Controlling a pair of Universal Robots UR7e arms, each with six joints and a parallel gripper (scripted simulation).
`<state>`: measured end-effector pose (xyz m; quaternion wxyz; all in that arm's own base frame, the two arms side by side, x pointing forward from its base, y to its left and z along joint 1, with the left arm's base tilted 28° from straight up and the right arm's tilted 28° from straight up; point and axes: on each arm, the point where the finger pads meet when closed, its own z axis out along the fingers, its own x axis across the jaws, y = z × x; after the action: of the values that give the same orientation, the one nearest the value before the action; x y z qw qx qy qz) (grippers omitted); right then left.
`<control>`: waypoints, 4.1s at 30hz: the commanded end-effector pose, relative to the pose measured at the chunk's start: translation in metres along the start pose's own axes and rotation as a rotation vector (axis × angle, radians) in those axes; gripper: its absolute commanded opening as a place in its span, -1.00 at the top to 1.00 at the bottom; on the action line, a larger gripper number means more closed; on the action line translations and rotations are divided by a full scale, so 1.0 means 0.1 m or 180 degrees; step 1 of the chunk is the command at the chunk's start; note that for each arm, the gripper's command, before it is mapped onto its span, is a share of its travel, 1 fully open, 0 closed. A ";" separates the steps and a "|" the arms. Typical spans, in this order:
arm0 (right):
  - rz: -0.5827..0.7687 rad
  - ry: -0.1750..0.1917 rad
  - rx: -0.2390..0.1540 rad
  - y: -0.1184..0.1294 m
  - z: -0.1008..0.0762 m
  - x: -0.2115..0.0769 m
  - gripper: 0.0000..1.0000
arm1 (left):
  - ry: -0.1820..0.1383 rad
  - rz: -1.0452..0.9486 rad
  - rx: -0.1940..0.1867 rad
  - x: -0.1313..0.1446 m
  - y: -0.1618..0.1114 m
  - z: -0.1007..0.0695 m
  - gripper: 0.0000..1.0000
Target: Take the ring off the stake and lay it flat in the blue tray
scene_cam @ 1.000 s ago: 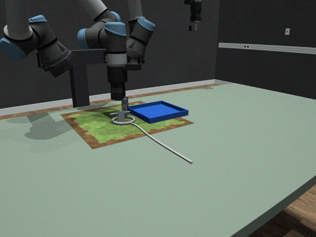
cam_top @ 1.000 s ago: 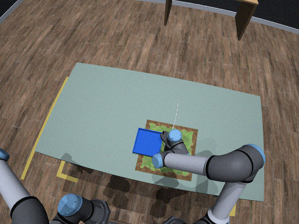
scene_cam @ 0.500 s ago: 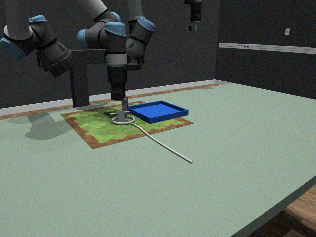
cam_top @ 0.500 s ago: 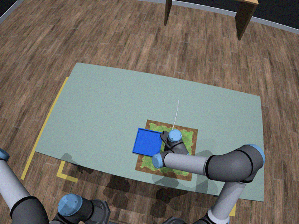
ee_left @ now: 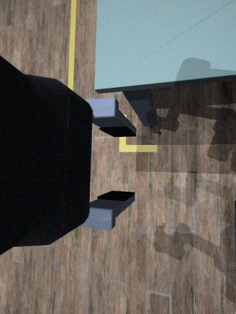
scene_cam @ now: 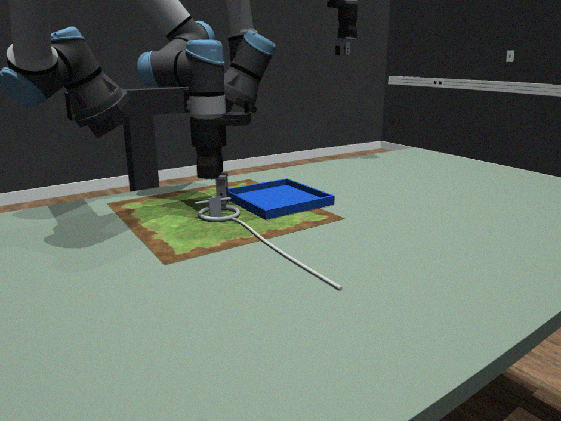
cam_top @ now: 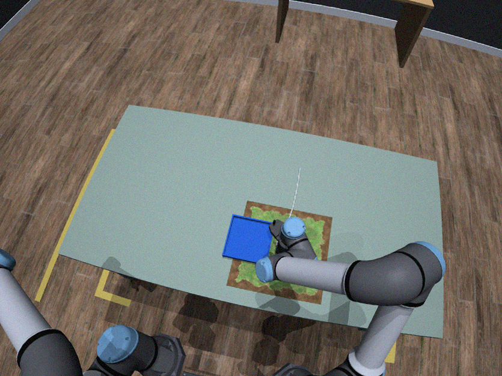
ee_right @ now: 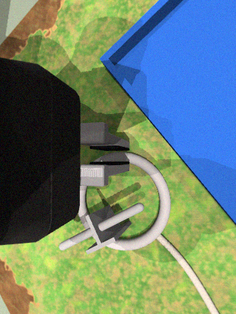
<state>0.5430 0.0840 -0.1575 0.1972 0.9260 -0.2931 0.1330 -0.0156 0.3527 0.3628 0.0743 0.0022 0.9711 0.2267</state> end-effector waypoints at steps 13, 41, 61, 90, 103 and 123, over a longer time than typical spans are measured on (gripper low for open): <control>0.0009 0.0006 0.0008 -0.01 -0.01 0.03 0.34 | 0.0004 -0.0012 0.0001 0.01 -0.01 0.00 -1.00; 0.0008 0.0006 0.0008 -0.01 -0.01 0.03 0.34 | 0.0004 -0.0012 0.0001 0.01 -0.01 0.00 -1.00; 0.0008 0.0006 0.0008 -0.01 -0.01 0.03 -0.12 | 0.0004 -0.0012 0.0001 0.01 -0.01 0.00 -1.00; 0.0008 0.0005 0.0007 -0.01 0.00 0.03 -0.12 | 0.0004 -0.0012 0.0001 0.01 -0.01 0.00 -1.00; 0.0009 0.0005 0.0007 -0.01 0.03 0.03 -0.12 | 0.0004 -0.0012 0.0001 0.01 -0.01 0.00 -1.00; 0.0009 0.0005 0.0008 -0.01 0.11 0.03 -0.12 | 0.0004 -0.0012 0.0001 0.01 -0.01 0.00 -1.00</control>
<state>0.5443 0.0795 -0.1652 0.1978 0.9260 -0.2930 0.1325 -0.0156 0.3526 0.3628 0.0743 0.0022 0.9711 0.2267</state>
